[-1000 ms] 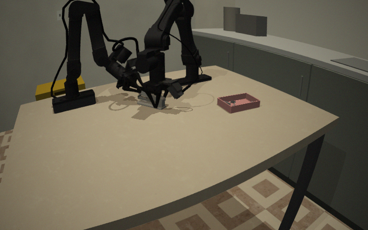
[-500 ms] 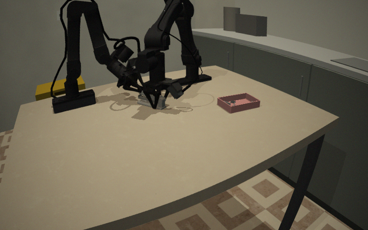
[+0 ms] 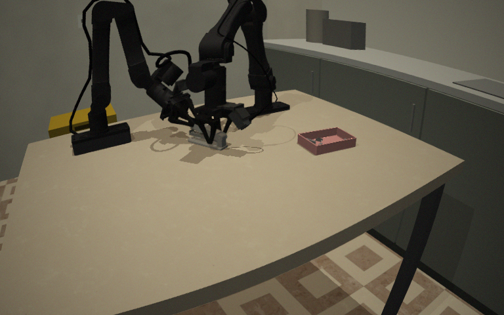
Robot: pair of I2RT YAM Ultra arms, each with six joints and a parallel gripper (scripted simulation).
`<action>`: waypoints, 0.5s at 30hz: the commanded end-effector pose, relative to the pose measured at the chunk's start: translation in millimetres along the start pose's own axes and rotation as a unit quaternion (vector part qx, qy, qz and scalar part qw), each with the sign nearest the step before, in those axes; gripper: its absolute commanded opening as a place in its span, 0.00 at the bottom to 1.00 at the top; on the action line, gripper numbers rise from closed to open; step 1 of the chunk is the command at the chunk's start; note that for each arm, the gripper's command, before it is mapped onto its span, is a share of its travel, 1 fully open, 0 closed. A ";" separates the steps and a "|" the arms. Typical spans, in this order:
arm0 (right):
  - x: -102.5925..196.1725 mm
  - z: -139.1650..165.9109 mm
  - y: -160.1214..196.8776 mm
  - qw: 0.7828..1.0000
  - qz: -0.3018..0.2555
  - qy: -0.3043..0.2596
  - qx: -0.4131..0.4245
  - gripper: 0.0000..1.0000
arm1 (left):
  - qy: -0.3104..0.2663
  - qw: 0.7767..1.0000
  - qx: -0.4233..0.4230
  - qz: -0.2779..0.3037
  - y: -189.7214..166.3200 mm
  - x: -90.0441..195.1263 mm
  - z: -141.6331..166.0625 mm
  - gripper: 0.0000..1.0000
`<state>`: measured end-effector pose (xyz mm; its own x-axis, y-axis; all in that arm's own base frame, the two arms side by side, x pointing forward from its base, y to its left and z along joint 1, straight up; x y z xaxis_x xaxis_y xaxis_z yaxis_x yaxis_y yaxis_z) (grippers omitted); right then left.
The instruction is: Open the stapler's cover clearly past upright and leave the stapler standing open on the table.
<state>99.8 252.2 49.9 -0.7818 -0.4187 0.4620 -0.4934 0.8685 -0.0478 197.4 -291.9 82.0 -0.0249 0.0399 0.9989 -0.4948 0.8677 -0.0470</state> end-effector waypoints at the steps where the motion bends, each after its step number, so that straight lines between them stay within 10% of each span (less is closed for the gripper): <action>1: -0.7 -0.9 0.4 1.000 0.004 0.005 0.001 0.18 | -0.005 1.000 0.004 0.008 0.4 20.8 -4.9 0.58; 15: -0.7 -0.9 0.4 1.000 0.004 0.005 0.001 0.18 | -0.004 1.000 0.005 0.009 -7.8 77.2 -2.6 0.58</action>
<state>99.8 252.2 49.9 -0.7818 -0.4187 0.4620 -0.4934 0.8685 -0.0478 200.4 -296.4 119.4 -0.0239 0.0383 0.9990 -0.4949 0.8678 -0.0451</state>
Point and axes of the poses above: on each arm, the point where the finger pads meet when closed, its own x axis back along the fingers, its own y axis across the jaws, z = x × y, the point moved 6 cm from there along x, back along the fingers, and after that the axes turned 4 degrees about x, right-handed, at the moved point
